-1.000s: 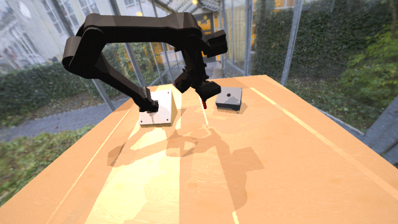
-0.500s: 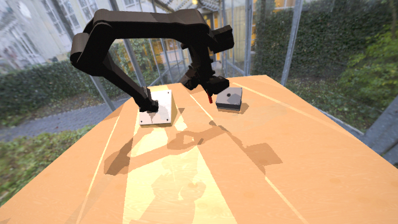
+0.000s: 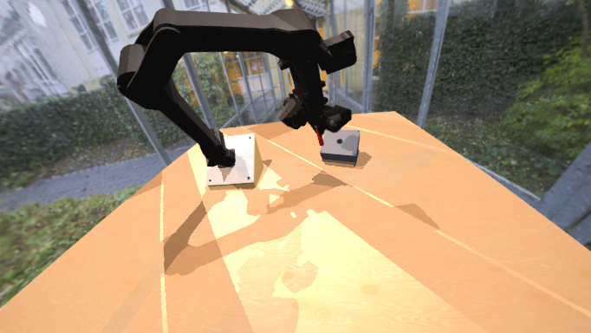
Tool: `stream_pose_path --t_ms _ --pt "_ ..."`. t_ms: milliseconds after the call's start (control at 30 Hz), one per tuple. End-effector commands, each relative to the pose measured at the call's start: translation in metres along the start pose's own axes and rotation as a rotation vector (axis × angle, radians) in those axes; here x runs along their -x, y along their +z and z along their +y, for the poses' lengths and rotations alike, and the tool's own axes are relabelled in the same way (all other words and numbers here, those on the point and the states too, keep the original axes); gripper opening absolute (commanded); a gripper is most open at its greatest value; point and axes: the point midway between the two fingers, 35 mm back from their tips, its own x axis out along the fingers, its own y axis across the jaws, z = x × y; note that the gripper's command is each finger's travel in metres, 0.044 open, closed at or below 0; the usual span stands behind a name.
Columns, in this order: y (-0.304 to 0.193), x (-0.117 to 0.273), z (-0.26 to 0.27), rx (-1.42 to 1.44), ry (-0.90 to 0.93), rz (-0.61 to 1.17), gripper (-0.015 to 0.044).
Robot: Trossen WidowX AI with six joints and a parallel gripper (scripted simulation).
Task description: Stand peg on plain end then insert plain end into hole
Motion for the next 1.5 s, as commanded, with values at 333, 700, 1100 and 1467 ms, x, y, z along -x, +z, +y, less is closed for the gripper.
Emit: stream_pose_path --t_ms 333,700,1100,1467 --pt "-0.032 -0.002 -0.003 0.102 -0.04 0.067 0.0" --pt "-0.057 -0.002 -0.006 0.182 -0.063 0.124 0.0" --pt "-0.071 -0.016 -0.009 0.219 -0.071 0.151 0.0" --pt "-0.081 -0.044 -0.013 0.235 -0.074 0.164 0.0"
